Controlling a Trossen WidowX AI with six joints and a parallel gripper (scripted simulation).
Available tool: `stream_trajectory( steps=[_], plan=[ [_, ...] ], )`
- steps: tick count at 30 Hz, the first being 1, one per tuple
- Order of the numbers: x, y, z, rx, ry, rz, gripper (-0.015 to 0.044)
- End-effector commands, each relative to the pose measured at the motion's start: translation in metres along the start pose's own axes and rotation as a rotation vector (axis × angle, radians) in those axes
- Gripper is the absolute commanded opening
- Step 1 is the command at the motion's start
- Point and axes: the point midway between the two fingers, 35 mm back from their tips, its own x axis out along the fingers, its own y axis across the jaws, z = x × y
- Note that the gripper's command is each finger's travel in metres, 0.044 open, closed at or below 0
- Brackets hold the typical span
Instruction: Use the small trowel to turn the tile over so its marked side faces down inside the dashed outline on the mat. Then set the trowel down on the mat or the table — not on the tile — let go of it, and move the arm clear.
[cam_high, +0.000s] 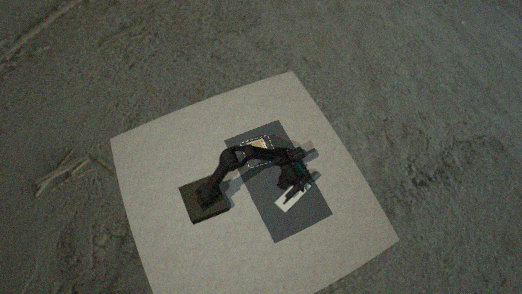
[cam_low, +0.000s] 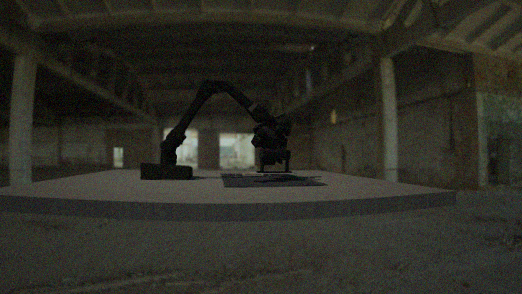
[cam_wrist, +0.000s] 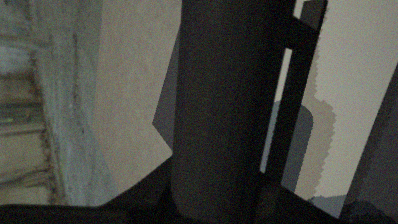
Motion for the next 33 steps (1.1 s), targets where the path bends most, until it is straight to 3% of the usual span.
stream_trajectory(
  steps=[1,12,33],
  plan=[
    [0.012,0.018,0.025,0.064,-0.058,0.016,0.0],
    [0.047,0.048,0.096,0.222,-0.217,0.026,0.0],
    [0.065,0.028,0.094,0.225,-0.219,0.026,0.0]
  ],
)
